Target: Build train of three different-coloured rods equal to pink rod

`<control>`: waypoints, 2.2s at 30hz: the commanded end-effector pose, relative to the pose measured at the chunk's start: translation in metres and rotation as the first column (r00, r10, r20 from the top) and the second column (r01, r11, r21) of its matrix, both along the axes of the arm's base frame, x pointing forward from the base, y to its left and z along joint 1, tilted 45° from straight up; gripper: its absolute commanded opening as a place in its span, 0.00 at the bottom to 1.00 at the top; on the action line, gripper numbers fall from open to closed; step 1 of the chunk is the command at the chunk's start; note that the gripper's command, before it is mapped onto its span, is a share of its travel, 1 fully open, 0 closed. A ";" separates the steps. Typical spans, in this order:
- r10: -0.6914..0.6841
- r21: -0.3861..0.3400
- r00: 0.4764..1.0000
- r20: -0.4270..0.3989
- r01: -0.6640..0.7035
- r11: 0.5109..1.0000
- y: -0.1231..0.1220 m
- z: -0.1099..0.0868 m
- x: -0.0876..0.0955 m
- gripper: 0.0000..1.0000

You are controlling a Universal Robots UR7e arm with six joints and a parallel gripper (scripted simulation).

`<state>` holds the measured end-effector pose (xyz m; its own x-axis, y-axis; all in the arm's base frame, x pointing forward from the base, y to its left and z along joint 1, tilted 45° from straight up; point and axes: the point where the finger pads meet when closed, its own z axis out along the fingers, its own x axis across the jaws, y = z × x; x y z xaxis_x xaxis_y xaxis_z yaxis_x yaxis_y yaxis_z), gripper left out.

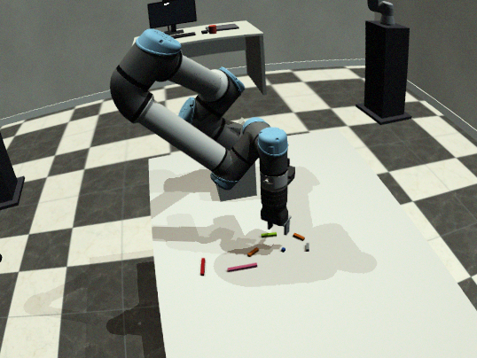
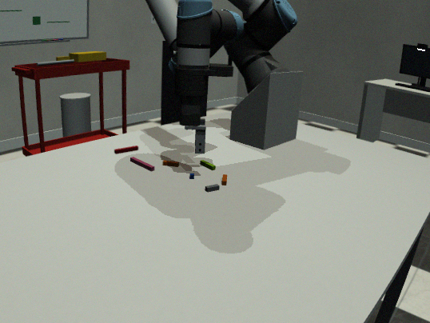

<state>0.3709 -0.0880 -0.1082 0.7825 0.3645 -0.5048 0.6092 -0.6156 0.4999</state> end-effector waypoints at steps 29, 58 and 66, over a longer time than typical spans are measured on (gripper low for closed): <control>-0.134 -0.015 0.981 0.138 0.138 0.990 0.001 -0.001 0.001 1.00; -0.568 0.140 0.500 0.654 0.658 0.740 -0.005 0.002 0.005 1.00; -0.610 0.225 0.308 0.730 0.734 0.640 -0.008 0.005 0.006 1.00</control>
